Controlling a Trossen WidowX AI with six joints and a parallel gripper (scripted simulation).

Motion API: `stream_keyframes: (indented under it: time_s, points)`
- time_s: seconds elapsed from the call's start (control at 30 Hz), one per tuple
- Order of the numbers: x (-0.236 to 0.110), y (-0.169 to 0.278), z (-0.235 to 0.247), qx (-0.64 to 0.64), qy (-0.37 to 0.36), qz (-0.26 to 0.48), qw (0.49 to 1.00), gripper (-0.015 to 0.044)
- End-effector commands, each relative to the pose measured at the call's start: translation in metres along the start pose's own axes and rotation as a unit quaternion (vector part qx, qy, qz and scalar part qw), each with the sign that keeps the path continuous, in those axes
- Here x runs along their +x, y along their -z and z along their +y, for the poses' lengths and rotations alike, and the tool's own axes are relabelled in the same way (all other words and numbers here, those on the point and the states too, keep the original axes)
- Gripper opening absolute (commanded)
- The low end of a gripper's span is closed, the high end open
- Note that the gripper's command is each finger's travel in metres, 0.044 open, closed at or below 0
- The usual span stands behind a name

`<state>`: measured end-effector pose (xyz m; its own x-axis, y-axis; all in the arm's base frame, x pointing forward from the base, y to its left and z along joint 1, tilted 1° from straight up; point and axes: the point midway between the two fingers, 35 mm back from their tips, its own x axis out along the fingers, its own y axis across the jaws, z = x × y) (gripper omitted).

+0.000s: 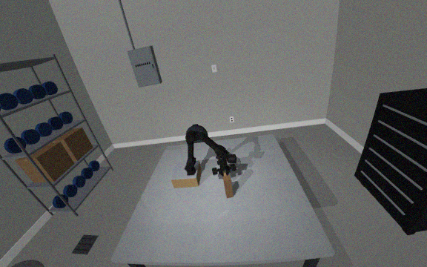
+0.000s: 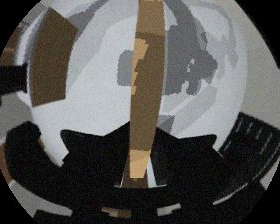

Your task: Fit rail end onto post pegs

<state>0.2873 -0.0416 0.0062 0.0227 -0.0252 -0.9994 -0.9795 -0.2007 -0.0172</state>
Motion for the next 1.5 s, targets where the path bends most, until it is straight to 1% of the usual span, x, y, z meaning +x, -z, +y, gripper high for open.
stream_keyframes:
  time_s: [0.0,0.47,0.93,1.47]
  points:
    - [-0.0041,0.0003,-0.003,0.001,0.007,0.0,1.0,0.0]
    - [0.0026,0.0002,-0.0022,0.001,0.007,0.0,1.0,0.0]
    - [-0.0026,0.0003,-0.001,0.001,0.007,0.0,1.0,0.0]
    - [0.0015,0.0002,-0.0009,0.001,0.007,0.0,1.0,0.0]
